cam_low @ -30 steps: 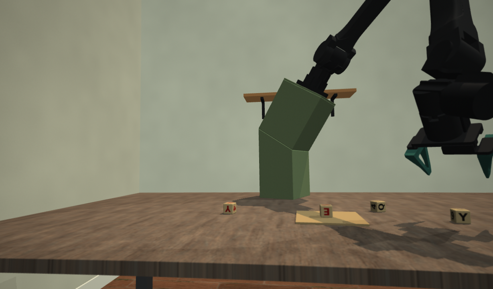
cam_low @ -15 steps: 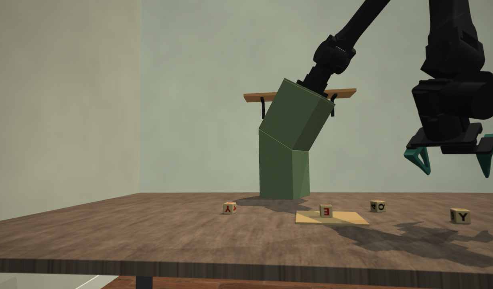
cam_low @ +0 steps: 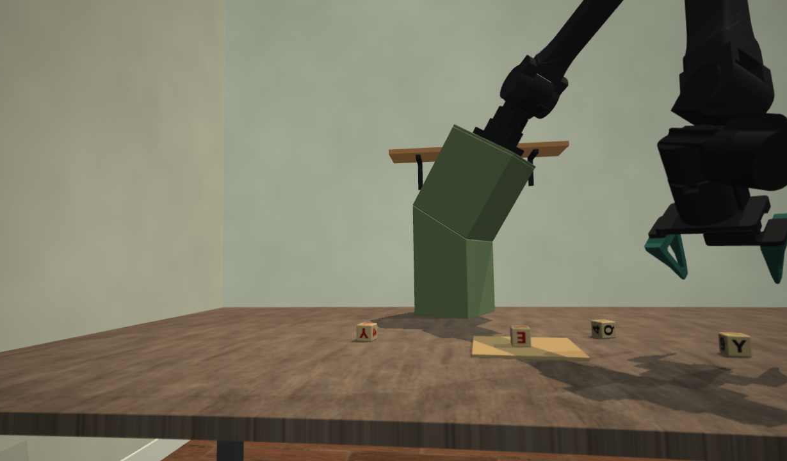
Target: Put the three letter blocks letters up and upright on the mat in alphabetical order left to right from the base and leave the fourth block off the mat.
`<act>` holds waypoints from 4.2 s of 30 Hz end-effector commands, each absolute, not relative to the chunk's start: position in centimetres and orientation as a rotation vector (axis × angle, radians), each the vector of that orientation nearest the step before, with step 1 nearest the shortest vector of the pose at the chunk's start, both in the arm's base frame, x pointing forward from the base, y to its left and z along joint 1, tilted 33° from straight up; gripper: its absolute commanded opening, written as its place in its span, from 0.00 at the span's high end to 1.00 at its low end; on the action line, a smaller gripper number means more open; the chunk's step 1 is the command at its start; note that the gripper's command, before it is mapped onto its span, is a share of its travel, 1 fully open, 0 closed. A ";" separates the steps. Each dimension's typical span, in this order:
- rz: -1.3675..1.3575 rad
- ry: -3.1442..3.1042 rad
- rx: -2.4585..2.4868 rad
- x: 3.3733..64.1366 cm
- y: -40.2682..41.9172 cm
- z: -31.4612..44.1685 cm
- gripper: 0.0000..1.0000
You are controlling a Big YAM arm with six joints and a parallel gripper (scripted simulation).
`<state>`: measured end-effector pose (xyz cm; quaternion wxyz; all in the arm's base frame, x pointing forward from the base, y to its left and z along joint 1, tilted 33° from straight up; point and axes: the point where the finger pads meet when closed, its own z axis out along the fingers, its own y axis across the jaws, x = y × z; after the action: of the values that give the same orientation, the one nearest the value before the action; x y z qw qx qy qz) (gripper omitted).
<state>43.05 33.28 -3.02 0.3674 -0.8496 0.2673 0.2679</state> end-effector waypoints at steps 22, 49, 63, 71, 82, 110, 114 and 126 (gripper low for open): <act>0.661 0.729 -2.144 43.6 31.9 -3.2 0.00; 0.705 1.262 -1.698 35.0 23.4 -9.2 0.00; 0.764 1.394 -1.529 29.9 21.2 -8.6 0.00; 0.741 1.367 -1.530 31.2 21.5 -8.1 0.00; 0.741 1.367 -1.530 31.2 21.5 -8.1 0.00; 0.741 1.367 -1.530 31.2 21.5 -8.1 0.00; 0.741 1.367 -1.530 31.2 21.5 -8.1 0.00; 0.734 1.395 -1.555 34.5 18.3 -10.7 0.00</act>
<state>32.25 20.58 -9.49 0.4473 -0.6205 0.5636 0.3120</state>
